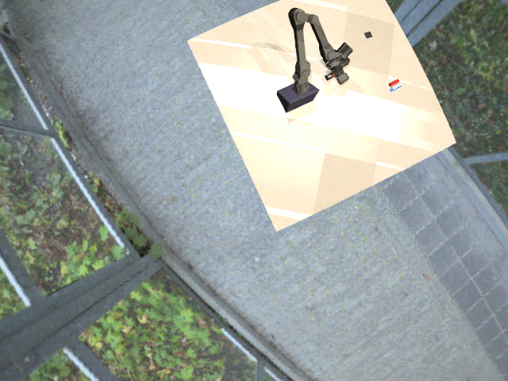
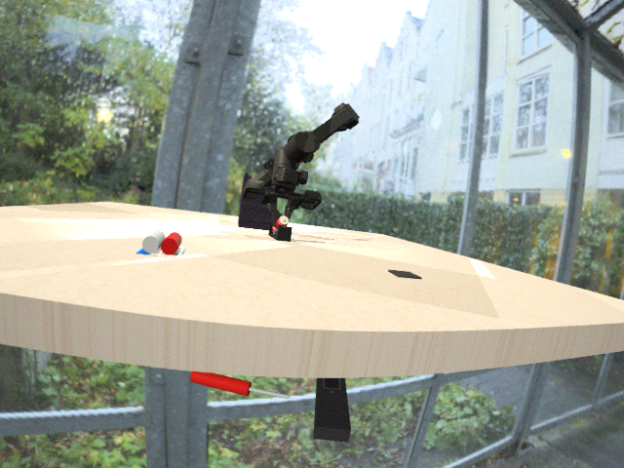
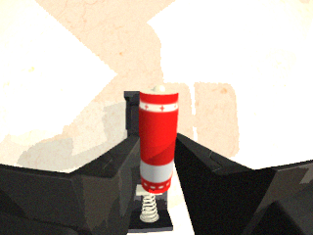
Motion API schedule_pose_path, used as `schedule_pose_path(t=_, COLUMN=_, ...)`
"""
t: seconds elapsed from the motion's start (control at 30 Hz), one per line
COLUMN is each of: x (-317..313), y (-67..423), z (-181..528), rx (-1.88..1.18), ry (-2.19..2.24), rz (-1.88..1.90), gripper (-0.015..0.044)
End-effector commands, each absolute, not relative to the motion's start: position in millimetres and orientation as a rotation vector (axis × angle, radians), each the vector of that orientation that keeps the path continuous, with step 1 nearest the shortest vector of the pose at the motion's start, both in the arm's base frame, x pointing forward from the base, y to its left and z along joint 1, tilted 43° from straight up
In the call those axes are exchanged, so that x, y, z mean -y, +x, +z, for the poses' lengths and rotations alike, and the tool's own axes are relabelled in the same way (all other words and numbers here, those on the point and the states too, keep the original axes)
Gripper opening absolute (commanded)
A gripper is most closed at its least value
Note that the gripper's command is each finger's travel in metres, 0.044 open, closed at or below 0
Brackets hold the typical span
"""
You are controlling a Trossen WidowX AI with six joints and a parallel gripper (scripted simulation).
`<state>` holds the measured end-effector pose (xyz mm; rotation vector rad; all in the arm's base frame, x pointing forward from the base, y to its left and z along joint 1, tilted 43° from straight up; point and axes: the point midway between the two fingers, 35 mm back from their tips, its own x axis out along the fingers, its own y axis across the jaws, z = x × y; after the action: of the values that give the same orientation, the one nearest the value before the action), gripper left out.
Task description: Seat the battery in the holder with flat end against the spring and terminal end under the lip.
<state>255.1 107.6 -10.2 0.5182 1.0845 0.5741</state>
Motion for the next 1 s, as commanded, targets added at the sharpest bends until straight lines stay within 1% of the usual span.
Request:
schedule_pose_path(t=0.0, x=-108.5, y=253.9, z=-9.9, rx=-1.066, ry=0.523, rz=0.563, gripper=0.007)
schedule_pose_path(t=0.47, x=-111.4, y=248.6, z=-8.6, rx=-0.997, ry=0.548, rz=0.537, gripper=0.007)
schedule_pose_path(t=0.97, x=-111.1, y=237.4, z=-11.6, rx=-0.996, ry=0.55, rz=0.536, gripper=0.007)
